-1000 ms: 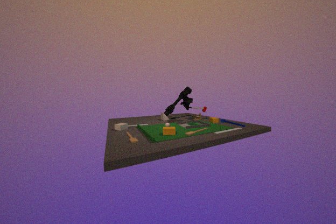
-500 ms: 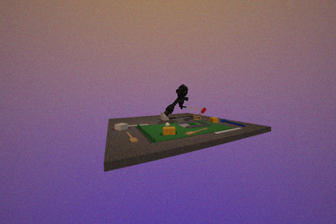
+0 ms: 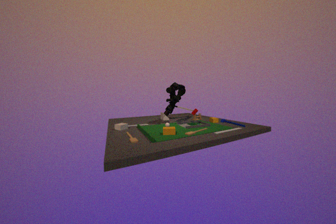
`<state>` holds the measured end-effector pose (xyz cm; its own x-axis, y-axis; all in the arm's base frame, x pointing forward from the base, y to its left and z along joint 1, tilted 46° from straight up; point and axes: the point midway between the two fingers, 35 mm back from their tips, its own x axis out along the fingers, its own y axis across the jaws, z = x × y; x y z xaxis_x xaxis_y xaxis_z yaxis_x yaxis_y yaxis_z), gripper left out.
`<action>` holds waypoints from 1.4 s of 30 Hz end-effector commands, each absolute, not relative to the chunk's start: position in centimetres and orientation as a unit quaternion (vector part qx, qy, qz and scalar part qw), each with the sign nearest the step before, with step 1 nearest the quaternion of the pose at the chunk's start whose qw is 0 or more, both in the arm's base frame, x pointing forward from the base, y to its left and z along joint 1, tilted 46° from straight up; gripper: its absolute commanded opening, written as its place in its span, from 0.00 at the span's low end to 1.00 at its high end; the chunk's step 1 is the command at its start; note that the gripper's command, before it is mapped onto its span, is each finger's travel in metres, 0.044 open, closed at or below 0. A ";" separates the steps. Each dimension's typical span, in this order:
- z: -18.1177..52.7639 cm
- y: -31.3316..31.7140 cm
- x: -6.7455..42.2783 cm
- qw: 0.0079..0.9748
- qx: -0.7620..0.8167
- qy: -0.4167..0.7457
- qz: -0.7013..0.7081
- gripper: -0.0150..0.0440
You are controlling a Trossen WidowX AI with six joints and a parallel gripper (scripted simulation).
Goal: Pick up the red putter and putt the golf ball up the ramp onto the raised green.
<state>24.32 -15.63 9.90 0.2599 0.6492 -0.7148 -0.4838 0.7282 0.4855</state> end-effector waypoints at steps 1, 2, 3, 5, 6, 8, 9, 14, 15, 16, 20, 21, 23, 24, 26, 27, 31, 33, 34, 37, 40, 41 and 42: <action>7.9 -17.6 23.5 0.779 0.130 0.517 0.331 0.25; 7.4 -18.0 23.2 0.776 0.141 0.523 0.324 0.25; 7.0 -18.4 23.0 0.772 0.151 0.529 0.317 0.25; 6.1 -19.3 22.4 0.766 0.172 0.541 0.303 0.25; 5.6 -19.7 22.1 0.762 0.182 0.546 0.296 0.25; 4.7 -20.5 21.5 0.754 0.202 0.557 0.282 0.25; 4.2 -20.9 21.2 0.750 0.213 0.562 0.275 0.25; 1.8 -22.7 19.4 0.728 0.263 0.586 0.239 0.25; 1.3 -23.0 19.0 0.723 0.273 0.590 0.232 0.25; 0.8 -23.3 18.6 0.718 0.283 0.595 0.225 0.25; -1.1 -24.4 16.9 0.696 0.323 0.610 0.198 0.25; -1.6 -24.6 16.5 0.691 0.332 0.613 0.191 0.25; -2.5 -25.0 15.7 0.680 0.350 0.619 0.179 0.25; -2.7 -25.1 15.5 0.677 0.355 0.621 0.175 0.25; -2.8 -25.2 15.4 0.676 0.356 0.621 0.174 0.25; -2.8 -25.2 15.4 0.676 0.356 0.621 0.174 0.25; -3.3 -24.8 15.5 0.676 0.356 0.621 0.174 0.25; -3.8 -24.4 15.7 0.676 0.356 0.621 0.174 0.25; -4.0 -24.1 15.7 0.676 0.356 0.621 0.174 0.25; -4.8 -23.4 15.9 0.676 0.356 0.621 0.174 0.25; -5.5 -22.6 16.1 0.676 0.356 0.621 0.175 0.25; -5.6 -22.5 16.1 0.676 0.356 0.621 0.175 0.25; -5.7 -22.4 16.1 0.676 0.356 0.621 0.175 0.25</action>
<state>15.92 -22.98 -5.12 0.1614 0.6746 -0.7203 0.2038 0.6914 0.6932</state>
